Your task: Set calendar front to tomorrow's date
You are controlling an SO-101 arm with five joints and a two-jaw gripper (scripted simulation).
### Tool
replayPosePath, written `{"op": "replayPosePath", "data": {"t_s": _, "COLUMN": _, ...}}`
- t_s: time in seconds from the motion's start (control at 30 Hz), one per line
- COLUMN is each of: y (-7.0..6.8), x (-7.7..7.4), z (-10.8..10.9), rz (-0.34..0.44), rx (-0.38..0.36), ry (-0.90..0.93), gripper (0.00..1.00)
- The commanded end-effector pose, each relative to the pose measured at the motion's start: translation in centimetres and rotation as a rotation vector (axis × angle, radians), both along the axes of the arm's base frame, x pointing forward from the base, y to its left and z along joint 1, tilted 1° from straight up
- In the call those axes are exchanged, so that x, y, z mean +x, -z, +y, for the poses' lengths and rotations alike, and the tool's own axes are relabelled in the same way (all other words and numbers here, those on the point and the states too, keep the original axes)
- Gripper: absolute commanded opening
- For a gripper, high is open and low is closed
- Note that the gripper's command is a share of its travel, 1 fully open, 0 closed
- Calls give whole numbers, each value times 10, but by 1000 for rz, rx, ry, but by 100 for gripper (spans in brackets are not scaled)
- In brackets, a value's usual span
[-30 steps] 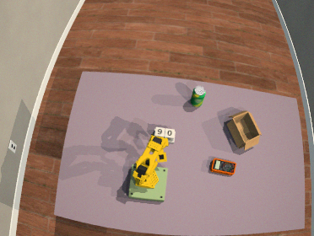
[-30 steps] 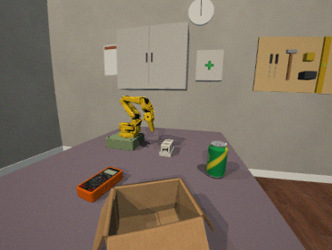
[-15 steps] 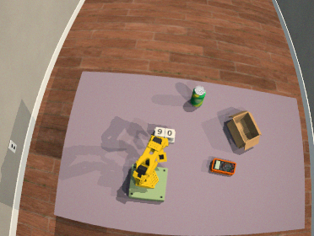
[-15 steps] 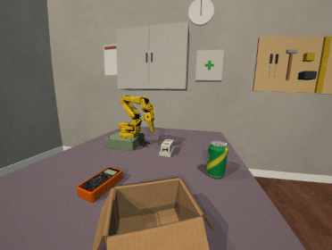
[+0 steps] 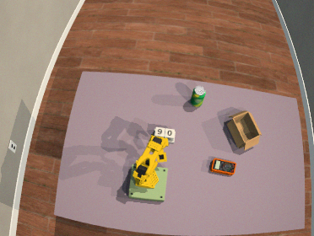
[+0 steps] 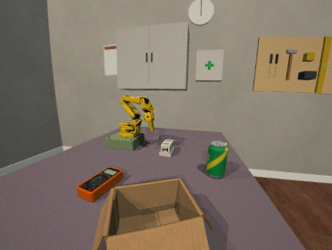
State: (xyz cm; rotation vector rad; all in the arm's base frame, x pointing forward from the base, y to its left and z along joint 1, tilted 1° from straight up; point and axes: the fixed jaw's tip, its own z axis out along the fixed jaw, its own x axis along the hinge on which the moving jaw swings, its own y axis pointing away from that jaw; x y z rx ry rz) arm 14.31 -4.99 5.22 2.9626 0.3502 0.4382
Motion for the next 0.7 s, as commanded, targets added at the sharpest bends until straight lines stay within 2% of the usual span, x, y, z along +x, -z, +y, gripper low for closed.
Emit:
{"op": "replayPosePath", "data": {"t_s": 0.0, "y": 2, "x": -4, "z": 0, "rz": 9, "rx": 1, "ry": -1, "gripper": 30}}
{"op": "replayPosePath", "data": {"t_s": 0.2, "y": -7, "x": 1, "z": -1, "rz": -65, "rx": -21, "ry": -1, "gripper": 31}}
{"op": "replayPosePath", "data": {"t_s": 0.4, "y": -29, "x": 9, "z": -4, "rz": -226, "rx": -70, "ry": -1, "gripper": 32}}
{"op": "replayPosePath", "data": {"t_s": 0.47, "y": -29, "x": 9, "z": -4, "rz": -226, "rx": -70, "ry": -1, "gripper": 32}}
{"op": "replayPosePath", "data": {"t_s": 0.67, "y": -51, "x": 13, "z": -5, "rz": -387, "rx": -119, "ry": -1, "gripper": 34}}
